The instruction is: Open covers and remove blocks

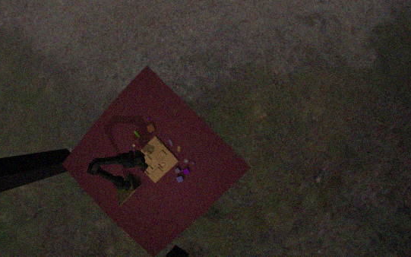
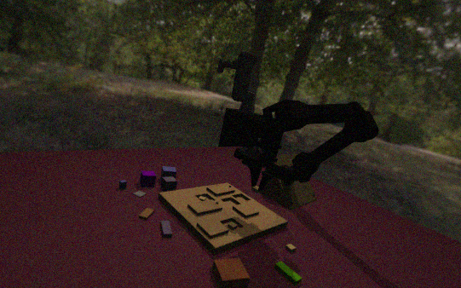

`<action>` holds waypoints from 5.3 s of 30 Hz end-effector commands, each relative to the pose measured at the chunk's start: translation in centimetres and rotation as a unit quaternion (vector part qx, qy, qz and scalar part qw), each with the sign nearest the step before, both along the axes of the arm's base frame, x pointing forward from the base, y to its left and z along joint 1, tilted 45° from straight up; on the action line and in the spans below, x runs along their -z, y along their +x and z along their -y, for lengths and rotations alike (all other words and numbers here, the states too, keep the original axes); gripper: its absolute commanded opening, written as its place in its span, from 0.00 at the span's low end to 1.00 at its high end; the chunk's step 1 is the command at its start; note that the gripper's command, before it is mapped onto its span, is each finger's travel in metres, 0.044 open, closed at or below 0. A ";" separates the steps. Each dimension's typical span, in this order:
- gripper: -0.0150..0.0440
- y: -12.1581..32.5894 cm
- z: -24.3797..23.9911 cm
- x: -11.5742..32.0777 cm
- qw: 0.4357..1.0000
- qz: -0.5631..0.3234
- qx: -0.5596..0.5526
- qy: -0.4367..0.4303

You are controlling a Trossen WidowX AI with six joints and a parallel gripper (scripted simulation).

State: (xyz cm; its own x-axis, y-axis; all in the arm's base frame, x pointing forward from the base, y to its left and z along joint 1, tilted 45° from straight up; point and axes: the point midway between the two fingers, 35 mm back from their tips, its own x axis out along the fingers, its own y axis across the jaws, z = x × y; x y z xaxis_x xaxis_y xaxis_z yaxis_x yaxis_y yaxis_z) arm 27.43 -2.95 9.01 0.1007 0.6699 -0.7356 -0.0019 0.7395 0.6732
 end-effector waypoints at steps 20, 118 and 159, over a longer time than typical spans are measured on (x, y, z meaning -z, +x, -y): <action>0.39 -1.6 -6.4 -6.0 1.000 0.003 0.003 0.005; 0.75 -4.2 -19.0 -3.6 1.000 0.008 -0.004 0.028; 0.56 -1.4 -11.8 -7.7 0.950 -0.210 0.225 0.051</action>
